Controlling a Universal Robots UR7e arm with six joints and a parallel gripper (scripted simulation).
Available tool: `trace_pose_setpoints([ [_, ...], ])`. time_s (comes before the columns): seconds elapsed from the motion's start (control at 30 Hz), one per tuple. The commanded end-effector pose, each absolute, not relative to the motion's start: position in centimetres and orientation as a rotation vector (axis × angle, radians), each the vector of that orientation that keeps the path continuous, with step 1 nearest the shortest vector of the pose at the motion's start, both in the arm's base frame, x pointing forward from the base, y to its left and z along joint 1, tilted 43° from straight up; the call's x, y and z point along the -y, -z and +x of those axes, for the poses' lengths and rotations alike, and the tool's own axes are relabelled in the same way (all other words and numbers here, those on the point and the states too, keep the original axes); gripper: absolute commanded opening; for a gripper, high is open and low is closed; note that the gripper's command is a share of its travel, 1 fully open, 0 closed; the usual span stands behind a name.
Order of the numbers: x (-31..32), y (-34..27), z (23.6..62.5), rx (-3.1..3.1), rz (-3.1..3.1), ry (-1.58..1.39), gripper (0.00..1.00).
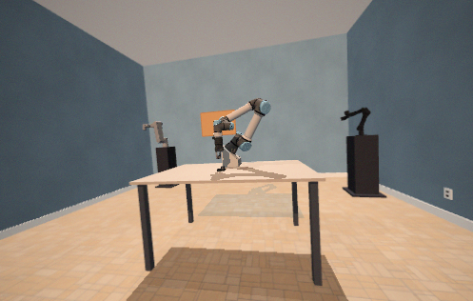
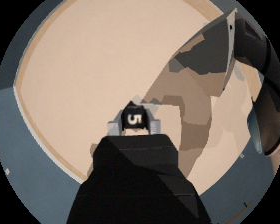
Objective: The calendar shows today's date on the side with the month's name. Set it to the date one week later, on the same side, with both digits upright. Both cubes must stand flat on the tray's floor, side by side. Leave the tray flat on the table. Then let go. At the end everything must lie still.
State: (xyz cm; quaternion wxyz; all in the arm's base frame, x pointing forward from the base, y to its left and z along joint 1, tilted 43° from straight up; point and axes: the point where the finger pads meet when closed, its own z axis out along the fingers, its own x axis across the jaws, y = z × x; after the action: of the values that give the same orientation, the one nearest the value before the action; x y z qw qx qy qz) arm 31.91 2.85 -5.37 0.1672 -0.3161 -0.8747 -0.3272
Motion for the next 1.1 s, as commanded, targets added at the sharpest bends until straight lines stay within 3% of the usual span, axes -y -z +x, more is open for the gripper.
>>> trace_pose_setpoints([
  [0.0,-2.82,5.28,31.82,2.378,-1.082,0.882,0.57],
  [1.07,-3.31,4.79,31.52,1.576,-1.888,0.529,0.57],
])
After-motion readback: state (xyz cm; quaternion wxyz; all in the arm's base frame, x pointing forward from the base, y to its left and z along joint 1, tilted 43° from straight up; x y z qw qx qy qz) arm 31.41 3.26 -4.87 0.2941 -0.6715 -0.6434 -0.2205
